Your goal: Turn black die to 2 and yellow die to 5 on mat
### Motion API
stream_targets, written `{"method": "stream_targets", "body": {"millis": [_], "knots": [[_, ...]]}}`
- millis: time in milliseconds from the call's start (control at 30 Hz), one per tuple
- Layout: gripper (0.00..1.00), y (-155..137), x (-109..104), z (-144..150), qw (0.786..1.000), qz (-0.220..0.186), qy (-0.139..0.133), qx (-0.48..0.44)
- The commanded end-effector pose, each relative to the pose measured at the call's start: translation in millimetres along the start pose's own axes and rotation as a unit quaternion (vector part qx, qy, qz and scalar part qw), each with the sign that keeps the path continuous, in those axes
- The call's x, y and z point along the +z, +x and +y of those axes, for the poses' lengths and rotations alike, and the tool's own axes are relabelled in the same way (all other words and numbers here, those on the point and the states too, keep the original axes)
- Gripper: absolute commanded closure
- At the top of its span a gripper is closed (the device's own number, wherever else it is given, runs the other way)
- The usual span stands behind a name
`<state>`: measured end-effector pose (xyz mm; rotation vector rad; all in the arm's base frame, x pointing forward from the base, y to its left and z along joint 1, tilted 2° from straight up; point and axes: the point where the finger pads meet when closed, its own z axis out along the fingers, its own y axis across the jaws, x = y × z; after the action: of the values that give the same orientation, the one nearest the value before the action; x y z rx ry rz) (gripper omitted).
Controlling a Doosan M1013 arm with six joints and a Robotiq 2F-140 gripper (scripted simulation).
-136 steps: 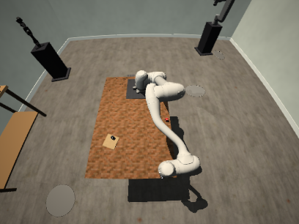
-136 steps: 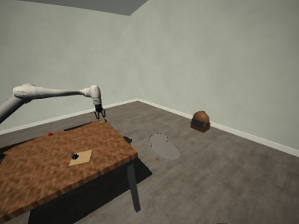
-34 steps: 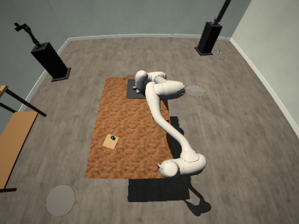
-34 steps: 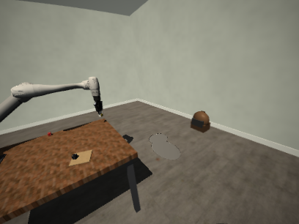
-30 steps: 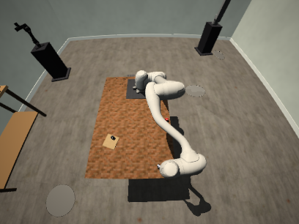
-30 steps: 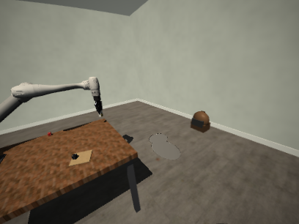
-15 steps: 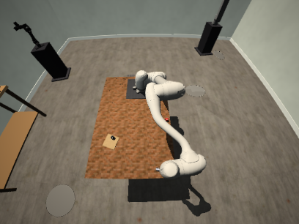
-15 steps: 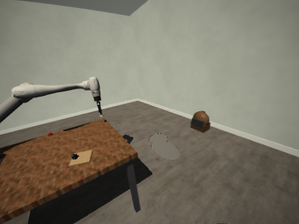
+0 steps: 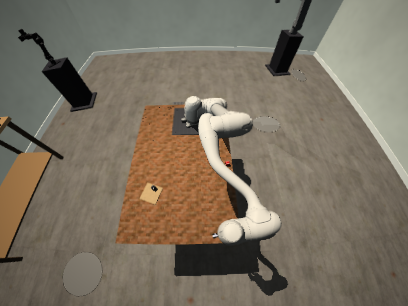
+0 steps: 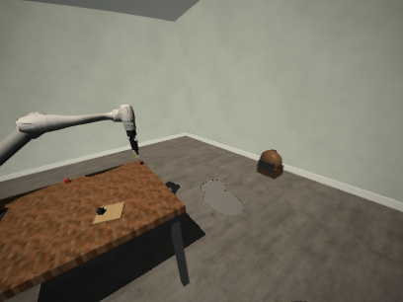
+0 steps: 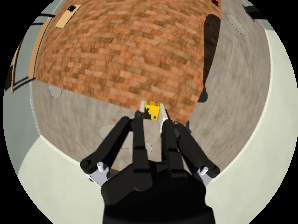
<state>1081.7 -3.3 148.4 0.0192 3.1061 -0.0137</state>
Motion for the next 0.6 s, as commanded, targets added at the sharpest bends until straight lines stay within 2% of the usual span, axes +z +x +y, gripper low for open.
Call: {"method": "stream_targets", "body": {"millis": [0, 200, 300, 400, 533, 567], "knots": [[0.76, 0.0, -0.3, 0.0, 1.0, 0.0, -0.001, -0.004], [0.76, -0.8, 0.5, 0.0, 1.0, -0.027, -0.001, -0.004], [0.76, 1.9, 1.0, 0.0, 0.998, -0.069, -0.001, -0.004], [0.76, 3.5, 2.6, 0.0, 0.992, -0.128, -0.001, -0.004], [0.76, 4.4, 2.7, 0.0, 0.99, -0.14, -0.001, -0.004], [0.76, 4.7, 3.7, 0.0, 0.986, -0.168, -0.001, -0.004]]}}
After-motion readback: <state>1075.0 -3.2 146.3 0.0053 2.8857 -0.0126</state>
